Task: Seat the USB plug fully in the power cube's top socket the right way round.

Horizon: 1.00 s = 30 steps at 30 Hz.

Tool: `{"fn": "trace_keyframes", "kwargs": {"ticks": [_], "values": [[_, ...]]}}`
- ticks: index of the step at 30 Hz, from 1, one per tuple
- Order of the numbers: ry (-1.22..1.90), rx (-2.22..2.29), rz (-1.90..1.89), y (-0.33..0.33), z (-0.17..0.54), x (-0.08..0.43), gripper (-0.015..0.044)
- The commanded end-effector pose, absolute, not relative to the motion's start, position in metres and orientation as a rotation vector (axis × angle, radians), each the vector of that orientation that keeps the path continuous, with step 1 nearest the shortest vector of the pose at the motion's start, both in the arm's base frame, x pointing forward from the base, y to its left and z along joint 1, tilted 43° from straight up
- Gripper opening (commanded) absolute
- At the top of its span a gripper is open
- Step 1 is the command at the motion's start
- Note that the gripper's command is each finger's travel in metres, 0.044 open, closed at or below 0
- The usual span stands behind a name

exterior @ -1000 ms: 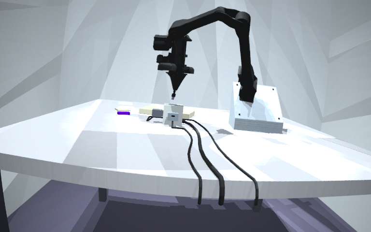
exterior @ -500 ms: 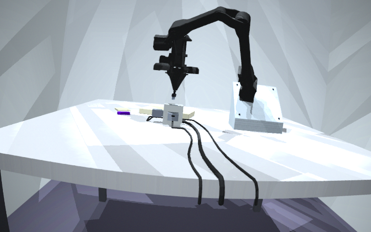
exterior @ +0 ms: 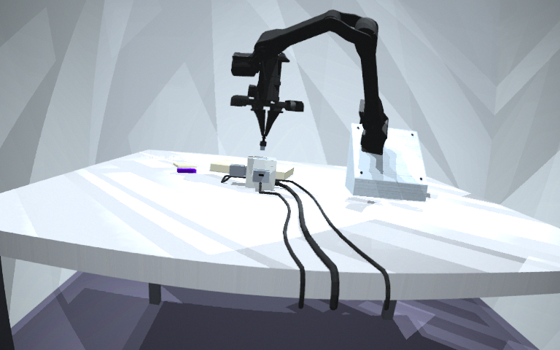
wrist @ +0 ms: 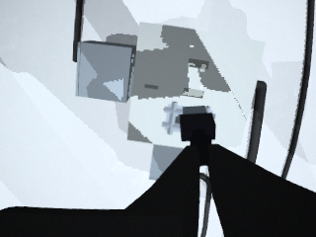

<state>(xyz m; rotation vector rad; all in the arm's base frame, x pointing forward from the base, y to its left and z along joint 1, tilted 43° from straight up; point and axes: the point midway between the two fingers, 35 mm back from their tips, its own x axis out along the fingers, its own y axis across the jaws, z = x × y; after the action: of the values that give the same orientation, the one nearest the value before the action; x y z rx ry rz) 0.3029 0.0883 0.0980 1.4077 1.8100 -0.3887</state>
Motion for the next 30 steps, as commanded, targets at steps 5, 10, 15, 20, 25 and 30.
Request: {"fn": "trace_keyframes", "kwargs": {"ticks": [5,10,15,20,25,30], "values": [[1.810,1.547,-0.590,0.0882,0.0978,0.3030,0.0000],[1.810,1.550,-0.594,0.0882,0.0978,0.3030,0.0000],[1.810,1.550,-0.594,0.0882,0.0978,0.3030,0.0000],[1.811,1.547,-0.585,0.0886,0.0979,0.3031,0.0000],[1.814,1.549,-0.583,0.0892,0.0977,0.3030,0.0000],[1.817,1.552,-0.580,0.0898,0.0975,0.3029,0.0000]]}}
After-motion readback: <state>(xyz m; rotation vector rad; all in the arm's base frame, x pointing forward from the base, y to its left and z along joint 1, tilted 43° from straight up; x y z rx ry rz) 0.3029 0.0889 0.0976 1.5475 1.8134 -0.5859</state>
